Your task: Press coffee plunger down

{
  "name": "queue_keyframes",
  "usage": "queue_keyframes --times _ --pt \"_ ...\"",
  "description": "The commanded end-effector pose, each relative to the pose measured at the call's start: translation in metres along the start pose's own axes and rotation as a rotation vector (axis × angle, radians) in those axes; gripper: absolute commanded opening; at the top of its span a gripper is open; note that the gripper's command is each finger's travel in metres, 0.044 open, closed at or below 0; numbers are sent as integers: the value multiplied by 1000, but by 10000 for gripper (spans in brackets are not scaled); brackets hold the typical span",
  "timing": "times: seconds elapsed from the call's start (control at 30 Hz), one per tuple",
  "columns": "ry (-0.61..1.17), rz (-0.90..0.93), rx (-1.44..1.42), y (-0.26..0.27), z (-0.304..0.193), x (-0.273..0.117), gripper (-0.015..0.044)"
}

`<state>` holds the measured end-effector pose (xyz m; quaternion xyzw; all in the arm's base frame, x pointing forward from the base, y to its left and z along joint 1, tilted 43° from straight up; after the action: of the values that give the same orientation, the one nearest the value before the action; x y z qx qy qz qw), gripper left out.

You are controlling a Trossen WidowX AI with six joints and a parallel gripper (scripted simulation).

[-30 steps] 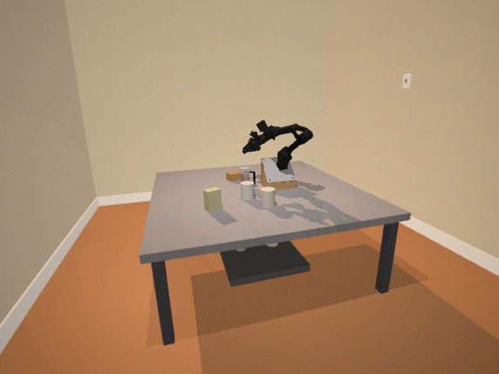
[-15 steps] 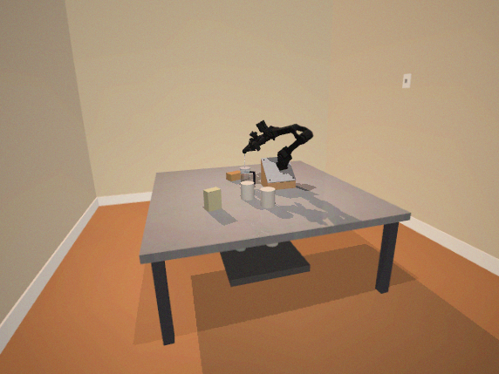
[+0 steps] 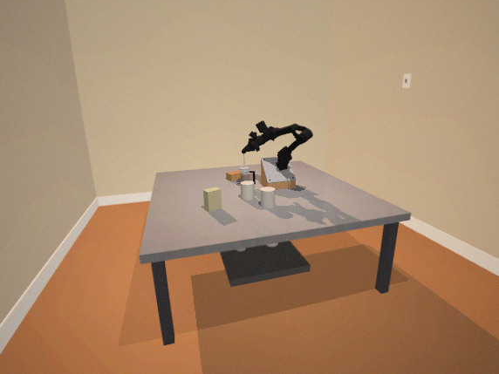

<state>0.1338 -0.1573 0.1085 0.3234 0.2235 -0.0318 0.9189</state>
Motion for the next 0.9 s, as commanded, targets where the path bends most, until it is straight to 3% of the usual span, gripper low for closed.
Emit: queue_keyframes --times 0.0,0.87 --pt "21 -6 13 -2 -11 7 114" --pt "26 -11 12 -5 -43 35 114"
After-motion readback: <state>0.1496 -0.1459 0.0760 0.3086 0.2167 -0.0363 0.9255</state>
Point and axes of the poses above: the point midway between the two fingers, 35 mm back from their tips, its own x axis out along the fingers, its own y axis across the jaws, z = x × y, the point moved 8 cm from there along -x, back along the fingers, and after that the axes turned 7 degrees about -x, right-handed, at the moved point
